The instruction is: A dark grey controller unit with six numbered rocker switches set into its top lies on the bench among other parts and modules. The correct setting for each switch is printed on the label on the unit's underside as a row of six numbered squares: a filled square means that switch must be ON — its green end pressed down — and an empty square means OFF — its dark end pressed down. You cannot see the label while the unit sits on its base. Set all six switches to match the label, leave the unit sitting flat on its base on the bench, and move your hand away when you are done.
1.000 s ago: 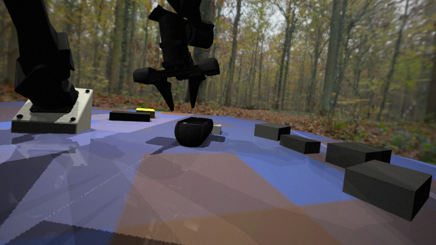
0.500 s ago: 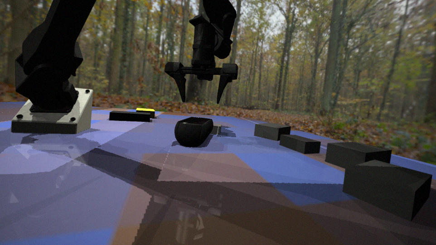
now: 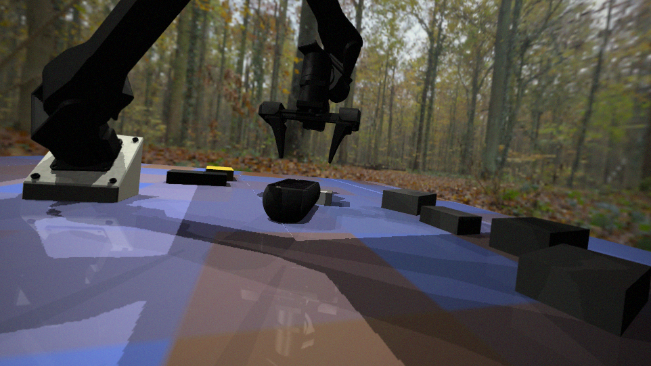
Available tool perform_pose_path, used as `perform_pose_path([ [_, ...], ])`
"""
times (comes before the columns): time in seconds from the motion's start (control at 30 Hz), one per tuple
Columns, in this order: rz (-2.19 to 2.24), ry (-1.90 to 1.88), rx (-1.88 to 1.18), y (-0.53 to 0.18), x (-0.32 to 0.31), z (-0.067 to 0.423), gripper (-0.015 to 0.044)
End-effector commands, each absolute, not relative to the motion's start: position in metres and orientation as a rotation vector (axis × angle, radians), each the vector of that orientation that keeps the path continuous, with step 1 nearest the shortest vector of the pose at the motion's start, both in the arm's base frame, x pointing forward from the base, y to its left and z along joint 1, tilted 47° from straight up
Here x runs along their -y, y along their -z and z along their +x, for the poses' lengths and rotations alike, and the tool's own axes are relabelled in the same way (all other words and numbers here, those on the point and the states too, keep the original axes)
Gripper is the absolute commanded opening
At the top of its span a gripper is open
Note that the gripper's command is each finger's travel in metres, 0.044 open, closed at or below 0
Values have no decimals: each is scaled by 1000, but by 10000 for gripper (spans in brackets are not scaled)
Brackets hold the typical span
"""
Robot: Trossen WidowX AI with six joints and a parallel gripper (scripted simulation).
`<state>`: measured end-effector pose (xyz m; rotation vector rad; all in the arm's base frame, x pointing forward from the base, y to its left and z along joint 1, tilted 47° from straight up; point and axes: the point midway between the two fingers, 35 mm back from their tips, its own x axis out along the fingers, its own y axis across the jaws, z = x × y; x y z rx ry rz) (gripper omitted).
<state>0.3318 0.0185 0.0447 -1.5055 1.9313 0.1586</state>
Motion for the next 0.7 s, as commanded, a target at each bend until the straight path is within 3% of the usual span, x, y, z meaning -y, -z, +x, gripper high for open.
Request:
perform_pose_path([
  [0.0,-1505,-162,-1939,-38,-13,332,440],
  [0.67,-1506,-161,-1939,-16,11,331,440],
])
